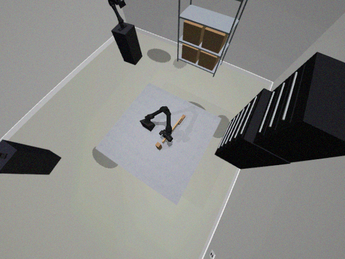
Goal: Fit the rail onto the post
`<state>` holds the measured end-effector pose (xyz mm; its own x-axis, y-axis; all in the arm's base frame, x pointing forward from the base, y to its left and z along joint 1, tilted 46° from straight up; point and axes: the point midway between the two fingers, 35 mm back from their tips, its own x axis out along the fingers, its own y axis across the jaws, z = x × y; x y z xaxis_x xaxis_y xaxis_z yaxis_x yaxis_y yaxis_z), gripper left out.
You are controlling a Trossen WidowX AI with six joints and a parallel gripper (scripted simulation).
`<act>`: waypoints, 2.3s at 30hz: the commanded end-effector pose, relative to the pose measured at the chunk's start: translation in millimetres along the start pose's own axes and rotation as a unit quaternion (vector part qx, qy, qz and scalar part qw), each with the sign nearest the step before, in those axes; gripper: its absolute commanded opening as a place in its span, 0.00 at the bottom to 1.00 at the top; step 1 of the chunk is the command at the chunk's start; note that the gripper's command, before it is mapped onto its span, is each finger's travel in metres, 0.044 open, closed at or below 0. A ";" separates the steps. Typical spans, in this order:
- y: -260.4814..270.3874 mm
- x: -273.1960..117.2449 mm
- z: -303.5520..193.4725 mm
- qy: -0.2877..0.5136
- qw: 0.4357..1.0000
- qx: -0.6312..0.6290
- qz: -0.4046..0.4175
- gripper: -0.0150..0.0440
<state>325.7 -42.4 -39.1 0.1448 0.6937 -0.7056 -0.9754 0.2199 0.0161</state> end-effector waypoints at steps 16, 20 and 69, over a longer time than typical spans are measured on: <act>0.2 1.4 -1.5 -0.001 1.000 0.001 -0.007 0.25; 0.7 -0.6 -1.5 -0.001 1.000 0.001 -0.007 0.25; 0.8 -1.2 -1.5 -0.001 1.000 0.001 -0.007 0.25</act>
<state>323.5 -40.6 -40.3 0.1516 0.6948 -0.7031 -0.9739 0.2266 0.0138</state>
